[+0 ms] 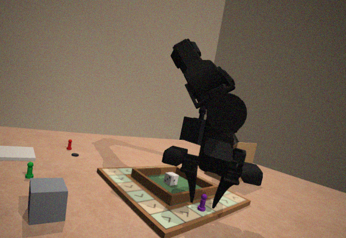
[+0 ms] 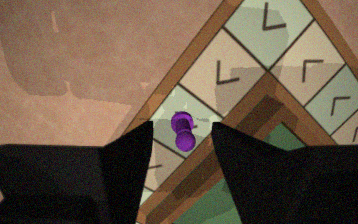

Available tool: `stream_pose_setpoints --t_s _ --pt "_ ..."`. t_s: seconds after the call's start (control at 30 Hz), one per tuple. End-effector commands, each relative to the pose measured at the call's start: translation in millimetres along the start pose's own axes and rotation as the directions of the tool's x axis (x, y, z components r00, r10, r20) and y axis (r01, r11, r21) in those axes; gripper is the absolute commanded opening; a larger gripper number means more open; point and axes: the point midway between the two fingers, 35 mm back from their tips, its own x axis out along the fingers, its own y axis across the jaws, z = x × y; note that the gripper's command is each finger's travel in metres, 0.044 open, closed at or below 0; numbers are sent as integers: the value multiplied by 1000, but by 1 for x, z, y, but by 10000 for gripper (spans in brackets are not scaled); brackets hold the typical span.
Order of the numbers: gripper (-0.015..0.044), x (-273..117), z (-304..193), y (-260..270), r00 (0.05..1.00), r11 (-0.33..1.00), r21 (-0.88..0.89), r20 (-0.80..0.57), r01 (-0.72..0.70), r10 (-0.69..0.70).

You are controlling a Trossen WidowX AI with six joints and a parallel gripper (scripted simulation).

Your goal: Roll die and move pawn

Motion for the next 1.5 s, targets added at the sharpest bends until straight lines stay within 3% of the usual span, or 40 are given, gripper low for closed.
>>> stream_pose_setpoints --t_s 0.0,0.1,0.43,0.57,1.1,1.47 --pt "148 2 0 0 1000 1000 -6 0 5 -5" --pt "69 2 0 0 1000 1000 -6 0 5 -5" --pt "2 2 0 0 1000 1000 -6 0 5 -5" --pt "0 -7 2 0 1000 1000 -6 2 3 -3" --pt "0 -120 0 0 1000 1000 -7 2 0 0" --pt "0 -112 -11 11 1000 1000 -8 2 0 0"
